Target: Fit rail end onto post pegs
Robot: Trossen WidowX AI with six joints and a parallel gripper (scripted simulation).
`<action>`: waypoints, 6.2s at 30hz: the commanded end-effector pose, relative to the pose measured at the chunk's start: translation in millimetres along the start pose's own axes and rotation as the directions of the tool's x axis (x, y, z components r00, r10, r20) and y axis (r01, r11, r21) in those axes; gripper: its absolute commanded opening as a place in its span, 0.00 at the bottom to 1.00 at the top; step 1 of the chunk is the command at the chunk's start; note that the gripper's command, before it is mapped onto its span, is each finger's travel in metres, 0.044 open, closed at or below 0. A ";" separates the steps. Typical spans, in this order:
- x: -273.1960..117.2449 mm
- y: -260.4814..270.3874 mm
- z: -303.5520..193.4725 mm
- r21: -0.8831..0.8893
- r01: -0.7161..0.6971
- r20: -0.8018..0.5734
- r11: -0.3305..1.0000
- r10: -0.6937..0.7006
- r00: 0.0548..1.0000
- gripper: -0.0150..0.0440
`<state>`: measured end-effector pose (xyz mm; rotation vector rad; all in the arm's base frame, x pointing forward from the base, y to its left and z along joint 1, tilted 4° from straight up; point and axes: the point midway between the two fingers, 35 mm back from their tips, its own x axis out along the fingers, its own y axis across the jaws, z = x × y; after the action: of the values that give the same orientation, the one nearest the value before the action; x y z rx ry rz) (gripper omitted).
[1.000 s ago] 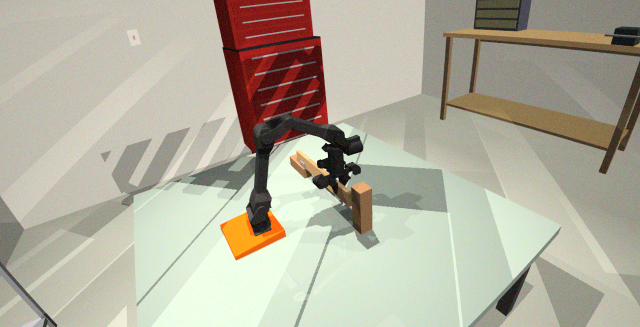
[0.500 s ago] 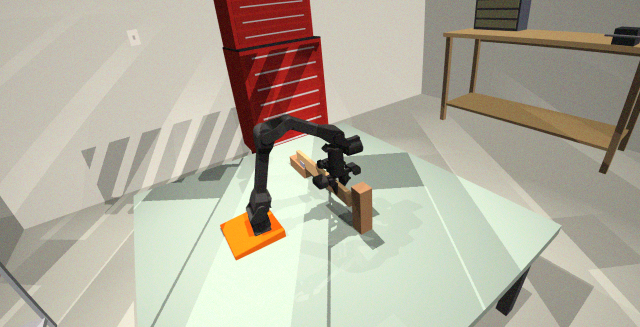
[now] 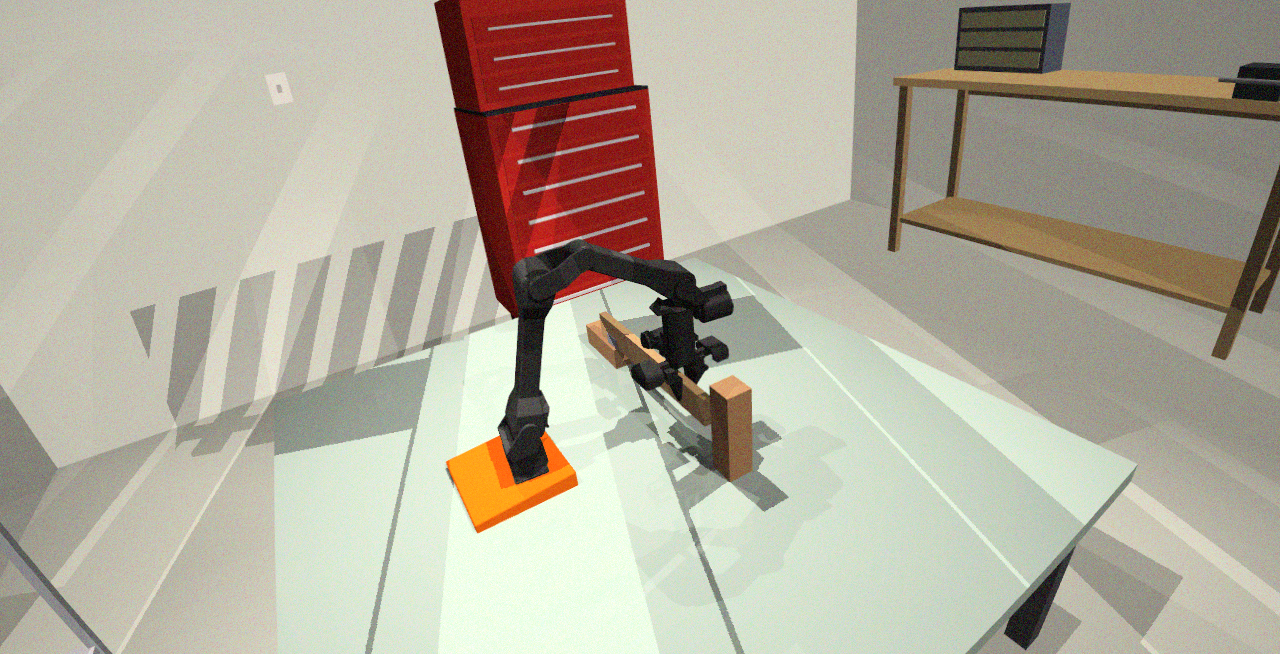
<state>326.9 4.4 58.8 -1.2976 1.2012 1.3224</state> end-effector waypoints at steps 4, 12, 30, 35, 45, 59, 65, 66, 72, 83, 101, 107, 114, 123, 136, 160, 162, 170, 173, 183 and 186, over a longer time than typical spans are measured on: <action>-1.4 -1.0 0.3 0.000 0.004 0.002 1.000 -0.004 1.000 0.25; 0.9 -1.1 0.3 0.000 0.004 0.002 1.000 -0.004 1.000 0.25; -0.1 -0.5 -3.4 0.000 0.004 0.001 1.000 -0.004 1.000 0.25; -0.8 -0.4 -4.9 0.000 0.004 0.001 1.000 -0.004 1.000 0.25; -2.0 -0.5 -7.8 0.000 0.004 0.001 1.000 -0.004 1.000 0.25; -1.8 -1.1 -12.1 0.000 0.004 0.001 1.000 -0.004 1.000 0.25; -1.1 -1.4 -13.9 0.000 0.004 0.000 1.000 -0.004 1.000 0.25; -1.0 -1.4 -14.2 0.000 0.004 0.000 1.000 -0.004 1.000 0.25; -0.4 -1.6 -15.9 0.000 0.004 0.000 1.000 -0.004 1.000 0.25; -0.9 -2.0 -19.3 0.000 0.004 0.000 1.000 -0.004 1.000 0.25; -1.9 -2.0 -24.9 0.000 0.004 -0.001 1.000 -0.004 1.000 0.25; -1.4 -1.9 -26.6 0.000 0.004 -0.001 1.000 -0.004 1.000 0.25; -0.7 -1.8 -28.7 0.000 0.004 -0.001 1.000 -0.004 1.000 0.25; -0.4 -1.7 -31.5 0.000 0.004 -0.001 1.000 -0.004 1.000 0.25; -1.7 -1.8 -35.4 0.000 0.004 -0.001 1.000 -0.004 1.000 0.25; -1.4 -1.8 -39.1 0.000 0.004 -0.002 1.000 -0.004 1.000 0.25; -1.3 -1.8 -39.1 0.000 0.004 -0.002 1.000 -0.004 1.000 0.25; -0.9 -1.8 -39.1 0.000 0.004 -0.002 1.000 -0.004 1.000 0.25; -0.7 -1.8 -39.1 0.000 0.004 -0.002 1.000 -0.004 1.000 0.25; -0.2 -1.8 -39.1 0.000 0.004 -0.002 1.000 -0.004 1.000 0.25; -0.1 -1.8 -39.1 0.000 0.004 -0.002 1.000 -0.004 1.000 0.25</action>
<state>331.9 -30.6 59.3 -1.2897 1.1970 1.3283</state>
